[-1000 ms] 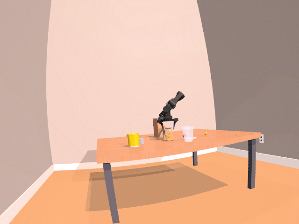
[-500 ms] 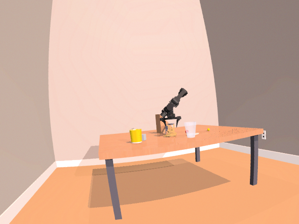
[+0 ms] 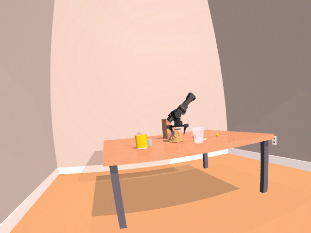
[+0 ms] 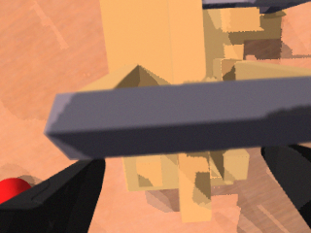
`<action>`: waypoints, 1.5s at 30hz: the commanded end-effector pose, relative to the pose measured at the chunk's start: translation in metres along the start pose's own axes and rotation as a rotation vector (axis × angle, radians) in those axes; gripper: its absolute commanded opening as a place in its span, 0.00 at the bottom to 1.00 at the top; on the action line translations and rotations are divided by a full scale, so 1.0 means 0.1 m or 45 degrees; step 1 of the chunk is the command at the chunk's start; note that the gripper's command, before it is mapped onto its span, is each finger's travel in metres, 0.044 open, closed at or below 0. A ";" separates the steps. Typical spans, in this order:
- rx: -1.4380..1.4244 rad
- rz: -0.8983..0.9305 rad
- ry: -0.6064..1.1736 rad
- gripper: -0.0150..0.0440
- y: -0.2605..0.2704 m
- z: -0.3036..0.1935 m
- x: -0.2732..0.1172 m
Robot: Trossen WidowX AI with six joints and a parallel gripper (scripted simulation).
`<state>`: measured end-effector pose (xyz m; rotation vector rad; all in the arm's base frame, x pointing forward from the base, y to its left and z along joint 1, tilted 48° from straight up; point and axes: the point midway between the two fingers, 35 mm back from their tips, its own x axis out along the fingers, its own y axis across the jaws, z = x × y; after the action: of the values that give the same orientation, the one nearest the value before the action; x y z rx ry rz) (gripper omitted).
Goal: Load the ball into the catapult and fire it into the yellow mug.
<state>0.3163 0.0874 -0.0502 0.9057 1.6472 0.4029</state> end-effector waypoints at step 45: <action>-0.511 -0.036 -0.011 0.25 -0.85 0.13 -0.49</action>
<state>0.3021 0.0138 -0.0676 0.6687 1.5576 0.6180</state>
